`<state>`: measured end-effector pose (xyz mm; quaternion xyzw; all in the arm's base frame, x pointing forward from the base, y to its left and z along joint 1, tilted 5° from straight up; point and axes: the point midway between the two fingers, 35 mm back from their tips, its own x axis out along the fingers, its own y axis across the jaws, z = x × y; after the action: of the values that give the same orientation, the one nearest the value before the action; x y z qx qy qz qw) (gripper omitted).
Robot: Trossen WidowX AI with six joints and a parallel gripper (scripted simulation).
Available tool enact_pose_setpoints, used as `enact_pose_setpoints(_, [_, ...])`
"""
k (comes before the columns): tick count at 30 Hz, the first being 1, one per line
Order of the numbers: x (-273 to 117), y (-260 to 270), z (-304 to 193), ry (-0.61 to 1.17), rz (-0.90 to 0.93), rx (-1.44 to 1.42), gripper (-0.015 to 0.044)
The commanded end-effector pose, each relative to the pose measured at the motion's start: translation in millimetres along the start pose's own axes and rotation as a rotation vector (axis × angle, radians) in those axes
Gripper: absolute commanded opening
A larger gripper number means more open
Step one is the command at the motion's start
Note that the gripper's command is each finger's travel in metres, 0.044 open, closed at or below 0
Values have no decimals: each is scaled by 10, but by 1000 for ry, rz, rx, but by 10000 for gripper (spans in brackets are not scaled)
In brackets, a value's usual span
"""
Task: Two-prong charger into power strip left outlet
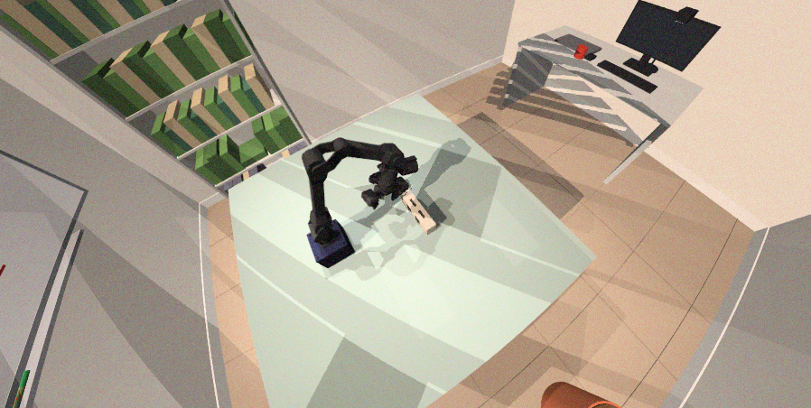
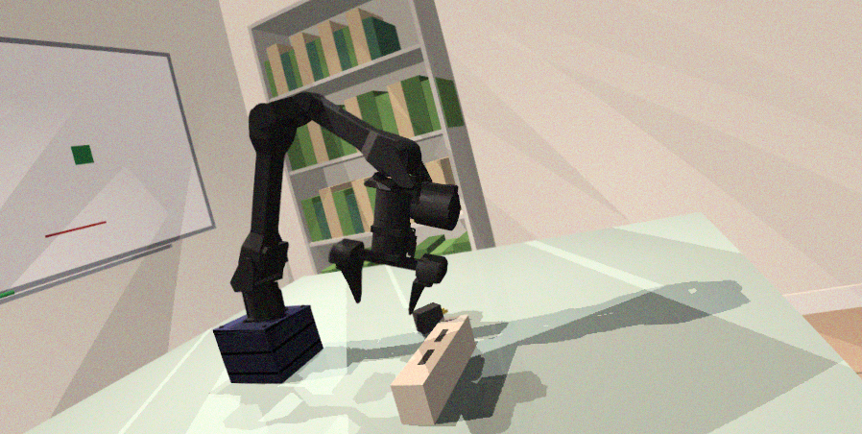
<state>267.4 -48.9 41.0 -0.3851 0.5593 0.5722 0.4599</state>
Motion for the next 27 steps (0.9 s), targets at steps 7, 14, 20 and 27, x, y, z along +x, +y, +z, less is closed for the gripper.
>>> enact_pose_setpoints(7, [20,-89,204,30,-67,169,440])
enact_pose_setpoints(14, [37,-140,354,34,-116,287,440])
enact_pose_setpoints(20, [51,-176,488,29,-158,387,440])
enact_pose_setpoints(27, [66,-210,647,14,-207,502,440])
